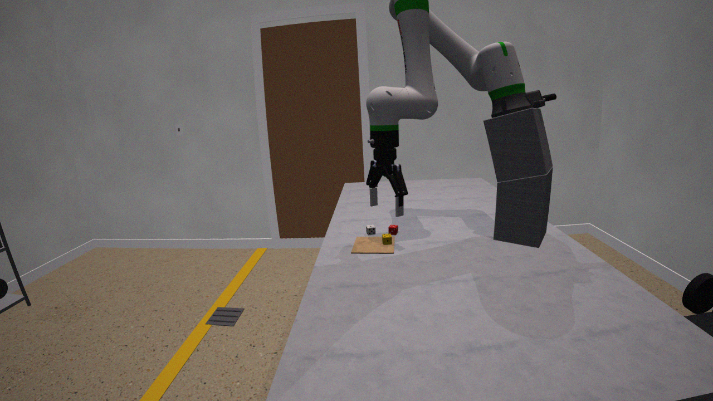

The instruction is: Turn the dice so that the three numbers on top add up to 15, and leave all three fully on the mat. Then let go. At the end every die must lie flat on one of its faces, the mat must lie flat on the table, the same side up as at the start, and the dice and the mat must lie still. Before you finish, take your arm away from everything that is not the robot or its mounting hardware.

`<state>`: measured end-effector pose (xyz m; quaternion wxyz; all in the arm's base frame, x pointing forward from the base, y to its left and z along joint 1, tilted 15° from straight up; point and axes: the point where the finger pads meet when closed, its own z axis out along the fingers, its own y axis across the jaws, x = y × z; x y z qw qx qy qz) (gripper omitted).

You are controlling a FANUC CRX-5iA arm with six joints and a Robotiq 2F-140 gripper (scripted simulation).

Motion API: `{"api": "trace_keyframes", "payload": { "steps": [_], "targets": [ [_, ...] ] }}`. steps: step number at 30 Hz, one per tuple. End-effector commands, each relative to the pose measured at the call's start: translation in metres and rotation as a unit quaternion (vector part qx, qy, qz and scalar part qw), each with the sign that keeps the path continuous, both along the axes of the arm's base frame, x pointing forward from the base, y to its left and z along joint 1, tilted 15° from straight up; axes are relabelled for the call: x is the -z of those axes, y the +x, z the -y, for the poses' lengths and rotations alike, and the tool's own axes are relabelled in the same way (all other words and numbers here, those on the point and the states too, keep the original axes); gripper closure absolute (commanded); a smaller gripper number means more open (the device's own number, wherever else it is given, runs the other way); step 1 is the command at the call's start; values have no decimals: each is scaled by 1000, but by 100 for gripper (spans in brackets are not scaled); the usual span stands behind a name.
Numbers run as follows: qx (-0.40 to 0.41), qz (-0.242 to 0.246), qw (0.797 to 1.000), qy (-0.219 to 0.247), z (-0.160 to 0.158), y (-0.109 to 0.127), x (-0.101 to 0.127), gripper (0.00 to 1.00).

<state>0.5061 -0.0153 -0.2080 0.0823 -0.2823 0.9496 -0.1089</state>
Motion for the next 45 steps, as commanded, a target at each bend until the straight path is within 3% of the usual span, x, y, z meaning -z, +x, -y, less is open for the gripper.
{"api": "trace_keyframes", "payload": {
  "steps": [1,12,16,19,21,26,31,32,34,37,38,39,42,44,45],
  "targets": [
    [-55,-15,998,-10,3,0,0,0],
    [-249,-46,966,-52,12,-1,-1,0],
    [-329,-59,940,-70,17,-1,-2,0],
    [-334,-59,938,-71,17,-1,-2,0],
    [-402,-70,909,-87,20,-2,-2,0],
    [-465,-80,876,-101,24,-2,-2,0],
    [-548,-94,823,-119,29,-3,-2,0],
    [-551,-94,820,-120,29,-3,-2,0],
    [-590,-100,790,-129,31,-4,-3,0],
    [-592,-101,789,-129,31,-4,-3,0],
    [-632,-107,755,-138,34,-4,-3,0],
    [-649,-110,739,-142,35,-5,-3,0],
    [-671,-113,718,-147,36,-5,-3,0],
    [-706,-119,681,-155,39,-6,-3,0],
    [-707,-119,679,-155,39,-6,-3,0]
  ]
}}
